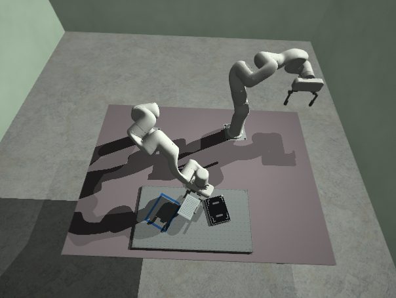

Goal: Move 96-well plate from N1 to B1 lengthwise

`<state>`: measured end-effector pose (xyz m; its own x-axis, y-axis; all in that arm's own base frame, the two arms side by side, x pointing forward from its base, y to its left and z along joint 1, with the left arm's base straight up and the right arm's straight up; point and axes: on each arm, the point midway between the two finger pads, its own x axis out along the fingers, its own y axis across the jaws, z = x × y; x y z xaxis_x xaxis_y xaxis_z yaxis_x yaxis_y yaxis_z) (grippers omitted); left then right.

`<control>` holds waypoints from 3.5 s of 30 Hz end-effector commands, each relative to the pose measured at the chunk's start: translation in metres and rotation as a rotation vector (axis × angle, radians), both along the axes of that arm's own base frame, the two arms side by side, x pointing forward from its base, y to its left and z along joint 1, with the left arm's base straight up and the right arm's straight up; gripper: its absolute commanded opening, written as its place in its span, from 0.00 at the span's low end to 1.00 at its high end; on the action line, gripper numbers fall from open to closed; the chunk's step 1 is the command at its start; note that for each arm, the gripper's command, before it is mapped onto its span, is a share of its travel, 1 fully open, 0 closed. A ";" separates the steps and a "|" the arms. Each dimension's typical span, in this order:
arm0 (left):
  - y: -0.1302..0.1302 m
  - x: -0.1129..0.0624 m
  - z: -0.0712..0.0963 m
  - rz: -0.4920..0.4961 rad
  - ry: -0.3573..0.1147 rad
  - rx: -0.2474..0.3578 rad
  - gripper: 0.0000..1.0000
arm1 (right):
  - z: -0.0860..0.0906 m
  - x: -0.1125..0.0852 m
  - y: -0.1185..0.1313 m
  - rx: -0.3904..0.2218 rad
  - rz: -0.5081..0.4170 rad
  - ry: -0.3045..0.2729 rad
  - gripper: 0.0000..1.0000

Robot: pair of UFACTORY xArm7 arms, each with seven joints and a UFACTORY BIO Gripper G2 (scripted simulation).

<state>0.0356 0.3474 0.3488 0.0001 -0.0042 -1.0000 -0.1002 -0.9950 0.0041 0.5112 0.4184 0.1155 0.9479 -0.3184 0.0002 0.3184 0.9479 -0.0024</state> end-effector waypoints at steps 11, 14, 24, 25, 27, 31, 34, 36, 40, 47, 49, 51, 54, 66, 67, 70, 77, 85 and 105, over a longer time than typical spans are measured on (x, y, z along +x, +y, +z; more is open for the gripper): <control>0.000 0.000 0.001 0.000 0.000 0.004 1.00 | 0.001 0.010 -0.041 0.005 0.002 -0.004 0.00; 0.000 0.000 0.001 0.000 0.000 0.004 1.00 | 0.001 0.012 -0.050 0.005 0.002 -0.004 0.00; 0.000 0.000 0.001 0.000 0.000 0.004 1.00 | 0.000 0.018 -0.076 0.005 0.002 -0.004 0.00; 0.000 0.000 0.001 0.000 0.000 0.004 1.00 | 0.000 0.018 -0.080 0.005 0.002 -0.004 0.00; 0.000 0.000 0.001 0.000 0.000 0.004 1.00 | -0.001 0.020 -0.086 0.005 0.002 -0.004 0.00; 0.000 0.000 0.001 0.000 0.000 0.004 1.00 | -0.001 0.023 -0.099 0.005 0.002 -0.004 0.00; 0.000 0.000 0.001 0.000 0.000 0.004 1.00 | -0.001 0.025 -0.109 0.005 0.002 -0.004 0.00; 0.000 0.000 0.001 0.000 0.000 0.004 1.00 | -0.001 0.025 -0.109 0.005 0.002 -0.004 0.00; 0.000 0.000 0.001 0.000 0.000 0.004 1.00 | -0.002 0.028 -0.122 0.005 0.002 -0.004 0.00; 0.000 0.000 0.001 0.000 0.000 0.004 1.00 | -0.003 0.033 -0.145 0.004 0.002 -0.004 0.00; 0.000 0.000 0.001 0.000 0.000 0.004 1.00 | -0.003 0.034 -0.151 0.004 0.002 -0.004 0.00; 0.000 0.000 0.001 0.000 0.000 0.004 1.00 | -0.003 0.035 -0.157 0.004 0.002 -0.004 0.00; 0.000 0.000 0.001 0.000 0.000 0.004 1.00 | -0.003 0.035 -0.157 0.004 0.002 -0.004 0.00; 0.000 0.000 0.001 0.000 0.000 0.004 1.00 | -0.003 0.035 -0.157 0.004 0.002 -0.004 0.00; 0.000 0.000 0.001 0.000 0.000 0.004 1.00 | -0.003 0.035 -0.157 0.004 0.002 -0.004 0.00; 0.000 0.000 0.001 0.000 0.000 0.004 1.00 | -0.003 0.035 -0.157 0.004 0.002 -0.004 0.00; 0.000 0.000 0.001 0.000 0.000 0.004 1.00 | -0.003 0.035 -0.156 0.004 0.002 -0.004 0.00; 0.000 0.000 0.001 0.000 0.000 0.004 1.00 | -0.003 0.035 -0.156 0.004 0.002 -0.004 0.00; 0.000 0.000 0.001 0.000 0.000 0.004 1.00 | -0.027 0.035 -0.156 0.004 0.002 -0.004 0.00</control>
<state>0.0356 0.3474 0.3488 0.0001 -0.0042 -1.0000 -0.1002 -0.9950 0.0041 0.5451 0.2613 0.0900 0.9486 -0.3165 -0.0013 0.3165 0.9486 -0.0013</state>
